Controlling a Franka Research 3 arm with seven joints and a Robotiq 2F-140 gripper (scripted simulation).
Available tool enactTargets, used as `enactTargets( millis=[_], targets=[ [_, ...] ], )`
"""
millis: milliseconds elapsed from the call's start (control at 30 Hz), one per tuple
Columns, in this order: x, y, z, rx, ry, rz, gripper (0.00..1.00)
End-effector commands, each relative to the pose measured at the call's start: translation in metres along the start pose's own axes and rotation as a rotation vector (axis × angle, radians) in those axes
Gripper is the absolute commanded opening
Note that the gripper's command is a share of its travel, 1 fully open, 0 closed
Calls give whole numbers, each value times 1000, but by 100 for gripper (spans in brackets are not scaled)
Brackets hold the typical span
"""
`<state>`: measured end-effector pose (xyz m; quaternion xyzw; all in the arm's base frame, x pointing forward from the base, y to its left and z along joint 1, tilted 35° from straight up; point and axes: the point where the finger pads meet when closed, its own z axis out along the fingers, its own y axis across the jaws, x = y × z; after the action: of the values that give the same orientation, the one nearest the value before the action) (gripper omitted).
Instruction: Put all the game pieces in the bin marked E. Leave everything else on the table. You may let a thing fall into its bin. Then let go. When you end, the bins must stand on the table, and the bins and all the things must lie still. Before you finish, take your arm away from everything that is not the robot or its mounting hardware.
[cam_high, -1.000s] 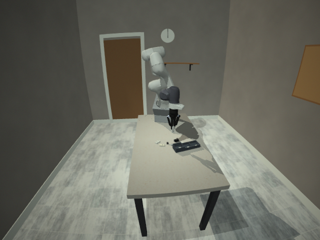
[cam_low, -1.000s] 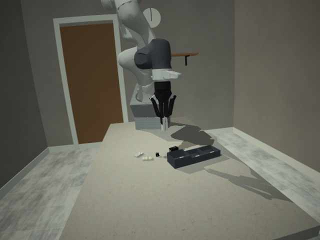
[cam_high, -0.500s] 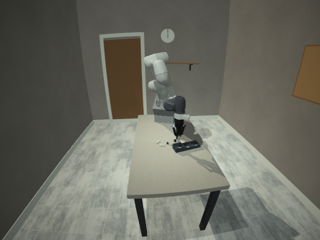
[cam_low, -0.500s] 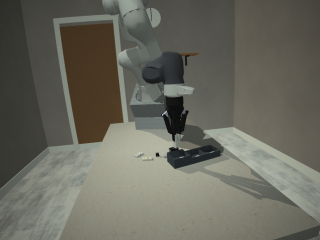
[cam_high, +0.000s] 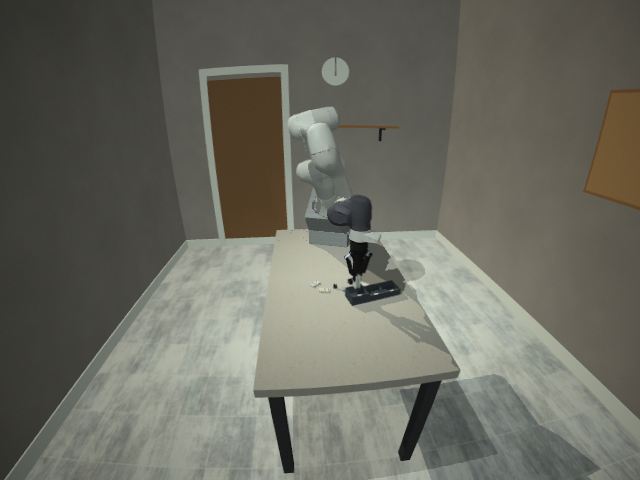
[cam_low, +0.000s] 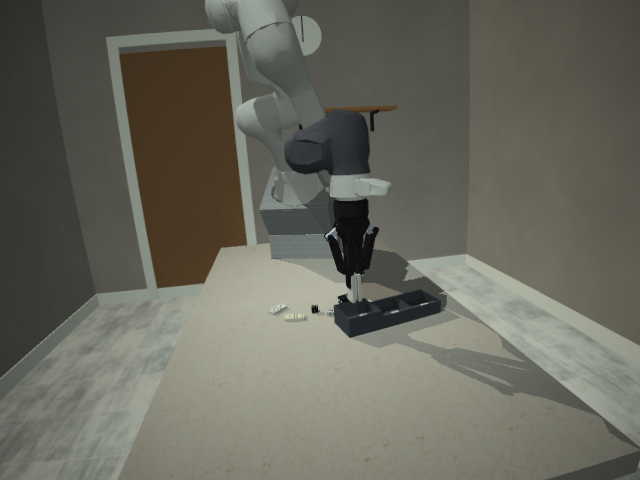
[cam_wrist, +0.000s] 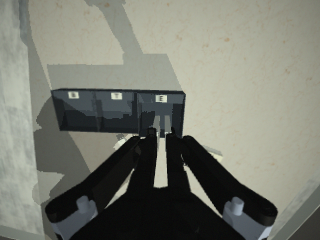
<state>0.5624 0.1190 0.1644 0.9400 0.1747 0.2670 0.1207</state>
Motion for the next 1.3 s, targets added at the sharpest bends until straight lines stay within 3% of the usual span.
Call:
enactTargets(
  millis=[0, 567, 1267],
  targets=[
    [1, 0, 8, -2, 8, 33, 5],
    [2, 0, 48, -2, 8, 33, 5],
    [2, 0, 49, -2, 8, 33, 5]
  ],
)
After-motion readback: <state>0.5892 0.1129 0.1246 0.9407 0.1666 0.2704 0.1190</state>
